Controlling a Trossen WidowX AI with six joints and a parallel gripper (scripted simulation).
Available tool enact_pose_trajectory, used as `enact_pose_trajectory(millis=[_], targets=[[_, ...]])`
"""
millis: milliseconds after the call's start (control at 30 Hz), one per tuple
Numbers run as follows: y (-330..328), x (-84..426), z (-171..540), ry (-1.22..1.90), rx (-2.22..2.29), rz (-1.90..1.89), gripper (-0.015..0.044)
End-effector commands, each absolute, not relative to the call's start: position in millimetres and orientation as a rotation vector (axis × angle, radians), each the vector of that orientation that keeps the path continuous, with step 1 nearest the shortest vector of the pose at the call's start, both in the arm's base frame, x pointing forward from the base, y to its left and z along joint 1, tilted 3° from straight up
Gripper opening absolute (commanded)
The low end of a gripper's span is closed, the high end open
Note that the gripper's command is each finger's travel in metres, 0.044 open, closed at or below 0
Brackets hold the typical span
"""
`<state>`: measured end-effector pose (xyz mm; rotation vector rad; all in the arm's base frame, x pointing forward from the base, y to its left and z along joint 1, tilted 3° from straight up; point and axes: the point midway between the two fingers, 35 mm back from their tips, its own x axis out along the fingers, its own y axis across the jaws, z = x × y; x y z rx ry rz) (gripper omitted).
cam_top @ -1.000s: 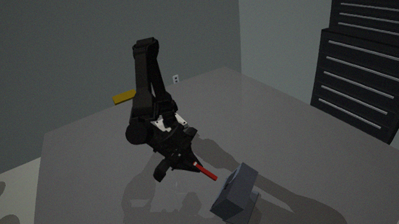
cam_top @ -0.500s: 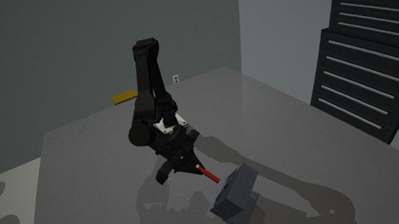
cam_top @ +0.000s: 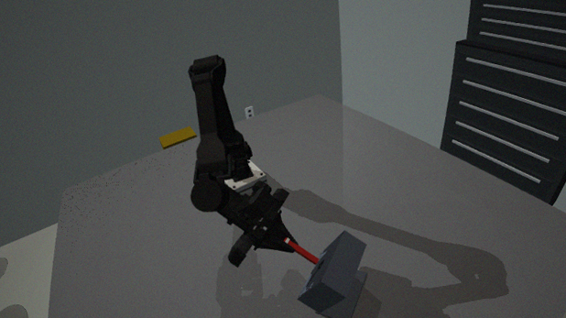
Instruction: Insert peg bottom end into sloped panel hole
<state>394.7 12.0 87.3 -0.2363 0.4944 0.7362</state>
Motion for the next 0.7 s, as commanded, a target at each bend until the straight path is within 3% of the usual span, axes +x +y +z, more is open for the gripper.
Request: enact_pose_trajectory(millis=[0,667], targets=[[11.3,394.1,88.5,0.493,-0.238,0.736,0.0],[13.3,396.8,85.8,0.492,-0.238,0.736,0.0]])
